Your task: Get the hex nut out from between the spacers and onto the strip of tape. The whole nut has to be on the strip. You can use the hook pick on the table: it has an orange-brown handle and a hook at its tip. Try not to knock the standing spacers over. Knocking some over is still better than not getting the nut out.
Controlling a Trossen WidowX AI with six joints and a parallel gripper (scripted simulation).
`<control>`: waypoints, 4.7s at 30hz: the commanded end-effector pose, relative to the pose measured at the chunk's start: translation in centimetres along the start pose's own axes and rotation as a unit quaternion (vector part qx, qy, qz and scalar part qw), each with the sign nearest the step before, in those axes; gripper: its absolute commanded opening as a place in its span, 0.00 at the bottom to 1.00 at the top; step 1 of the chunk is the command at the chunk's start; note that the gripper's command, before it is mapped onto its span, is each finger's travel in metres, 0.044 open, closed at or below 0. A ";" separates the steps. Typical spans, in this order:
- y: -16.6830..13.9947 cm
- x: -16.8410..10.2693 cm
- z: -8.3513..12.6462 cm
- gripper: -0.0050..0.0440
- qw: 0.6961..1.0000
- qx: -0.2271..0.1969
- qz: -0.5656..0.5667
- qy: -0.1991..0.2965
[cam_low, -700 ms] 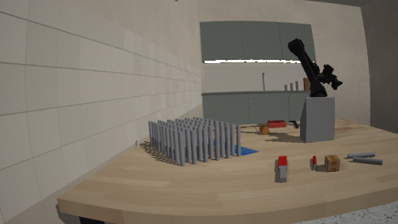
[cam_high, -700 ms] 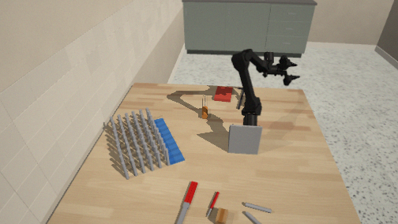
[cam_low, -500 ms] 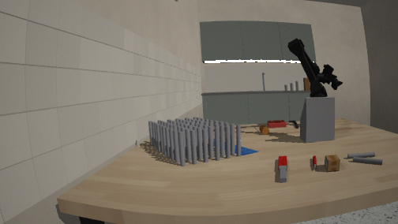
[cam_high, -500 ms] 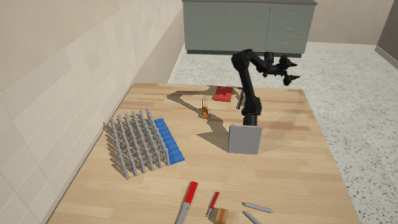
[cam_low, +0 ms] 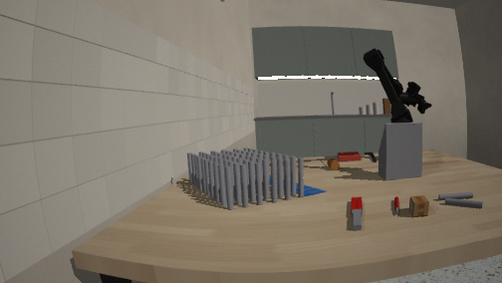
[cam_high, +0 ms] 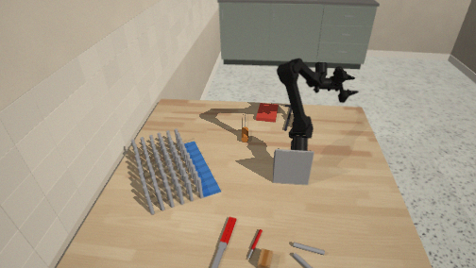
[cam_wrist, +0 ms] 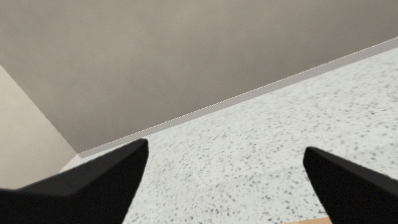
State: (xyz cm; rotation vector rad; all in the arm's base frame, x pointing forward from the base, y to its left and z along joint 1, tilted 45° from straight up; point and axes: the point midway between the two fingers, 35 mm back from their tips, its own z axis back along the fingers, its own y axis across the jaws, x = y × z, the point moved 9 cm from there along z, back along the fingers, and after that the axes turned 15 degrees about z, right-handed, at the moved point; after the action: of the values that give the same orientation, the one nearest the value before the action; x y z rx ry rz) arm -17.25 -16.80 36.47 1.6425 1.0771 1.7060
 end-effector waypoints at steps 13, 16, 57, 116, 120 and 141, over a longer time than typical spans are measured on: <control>4.0 -8.3 6.9 0.92 0.952 0.183 0.152 0.191; 5.0 -10.5 10.2 0.92 0.917 0.254 0.196 0.239; -11.1 -13.4 47.4 0.92 0.244 0.847 0.347 0.321; -26.7 -6.2 51.7 0.92 -0.051 0.944 0.256 0.202; -24.0 -7.1 52.2 0.92 0.027 0.903 0.333 0.271; -17.7 -7.8 51.0 0.92 0.235 0.758 0.474 0.382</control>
State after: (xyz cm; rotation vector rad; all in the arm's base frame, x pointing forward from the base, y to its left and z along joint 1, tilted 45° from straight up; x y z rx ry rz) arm 30.94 -3.96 12.50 2.9197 4.0355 1.5759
